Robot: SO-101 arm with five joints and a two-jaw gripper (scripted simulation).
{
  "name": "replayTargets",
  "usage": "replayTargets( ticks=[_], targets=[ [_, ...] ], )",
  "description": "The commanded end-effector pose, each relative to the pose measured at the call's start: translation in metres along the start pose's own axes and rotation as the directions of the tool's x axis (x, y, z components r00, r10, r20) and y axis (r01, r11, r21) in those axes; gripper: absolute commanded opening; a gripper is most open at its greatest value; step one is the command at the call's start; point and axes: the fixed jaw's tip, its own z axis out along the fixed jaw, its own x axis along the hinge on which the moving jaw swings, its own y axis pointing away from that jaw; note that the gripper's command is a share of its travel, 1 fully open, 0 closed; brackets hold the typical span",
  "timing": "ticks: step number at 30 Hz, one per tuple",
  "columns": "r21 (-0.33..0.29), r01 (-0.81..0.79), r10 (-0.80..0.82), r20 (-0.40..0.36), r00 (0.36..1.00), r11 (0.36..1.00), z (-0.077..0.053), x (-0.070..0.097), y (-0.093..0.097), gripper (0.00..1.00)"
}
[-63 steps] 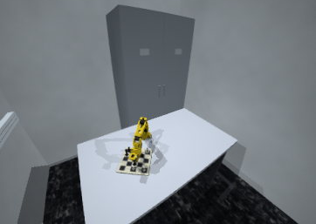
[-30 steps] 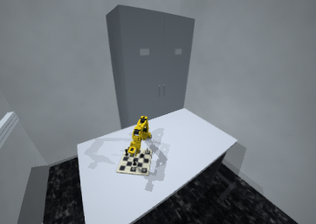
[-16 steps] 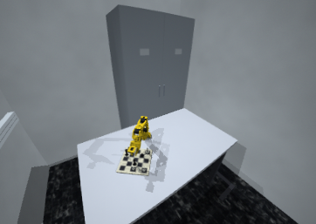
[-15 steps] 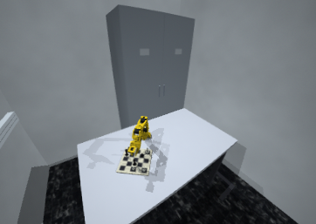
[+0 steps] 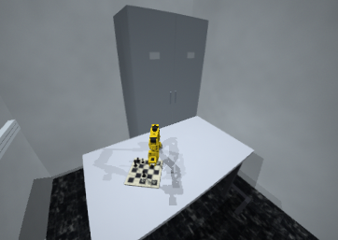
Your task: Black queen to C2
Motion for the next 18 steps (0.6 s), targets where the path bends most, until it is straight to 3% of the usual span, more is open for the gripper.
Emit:
replayTargets(
  ticks=[1, 7, 13, 16, 18],
  targets=[
    [-0.036, 0.061, -0.061, -0.003, 0.998, 0.998, -0.005, 0.003, 0.019, 0.17],
    [-0.154, 0.279, -0.285, -0.023, 0.958, 0.948, -0.019, 0.026, 0.080, 0.21],
    [-0.279, 0.508, -0.532, -0.010, 0.847, 0.815, -0.042, 0.067, 0.136, 0.26],
    [-0.334, 0.608, -0.643, 0.009, 0.766, 0.720, -0.055, 0.091, 0.158, 0.29],
    [-0.334, 0.608, -0.643, 0.009, 0.766, 0.720, -0.055, 0.091, 0.158, 0.29]
  ],
)
